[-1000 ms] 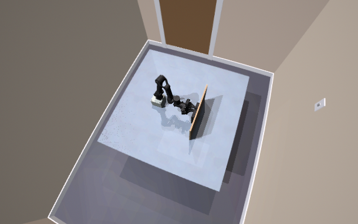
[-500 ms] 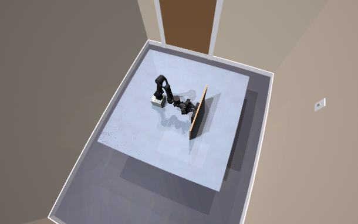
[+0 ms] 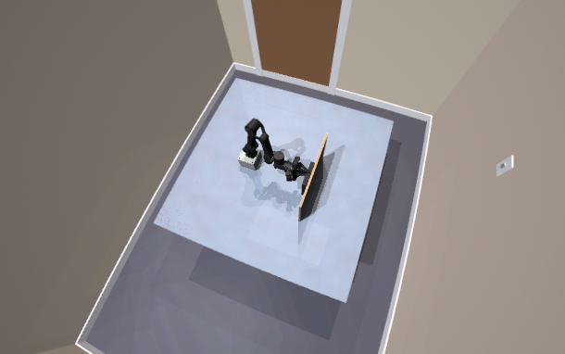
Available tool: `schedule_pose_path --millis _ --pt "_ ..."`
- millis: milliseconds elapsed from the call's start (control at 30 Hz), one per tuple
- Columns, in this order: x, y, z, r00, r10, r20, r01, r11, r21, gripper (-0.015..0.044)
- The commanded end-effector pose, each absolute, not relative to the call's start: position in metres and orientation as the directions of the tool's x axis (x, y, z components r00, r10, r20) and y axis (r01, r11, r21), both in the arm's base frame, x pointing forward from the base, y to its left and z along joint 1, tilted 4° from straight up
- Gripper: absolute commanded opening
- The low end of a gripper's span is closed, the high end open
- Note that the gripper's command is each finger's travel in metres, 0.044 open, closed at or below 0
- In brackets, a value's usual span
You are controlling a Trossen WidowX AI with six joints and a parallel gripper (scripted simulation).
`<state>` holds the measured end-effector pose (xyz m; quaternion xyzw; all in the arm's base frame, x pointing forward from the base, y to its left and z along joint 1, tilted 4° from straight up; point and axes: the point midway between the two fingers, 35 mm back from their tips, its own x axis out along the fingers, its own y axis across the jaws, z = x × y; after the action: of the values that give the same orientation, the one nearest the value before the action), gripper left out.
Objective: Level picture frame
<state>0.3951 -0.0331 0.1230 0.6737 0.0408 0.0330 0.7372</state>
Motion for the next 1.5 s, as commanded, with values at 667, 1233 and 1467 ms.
schedule_pose_path --millis 667,1233,1467 --pt "0.3952 -0.0332 0.1246 0.995 0.1 -0.016 0.007 0.087 0.996 0.0" --pt "0.3953 -0.0325 0.1301 0.995 0.1 -0.016 0.007 0.087 0.996 0.0" --pt "0.3953 -0.0323 0.1321 0.995 0.1 -0.016 0.007 0.087 0.996 0.0"
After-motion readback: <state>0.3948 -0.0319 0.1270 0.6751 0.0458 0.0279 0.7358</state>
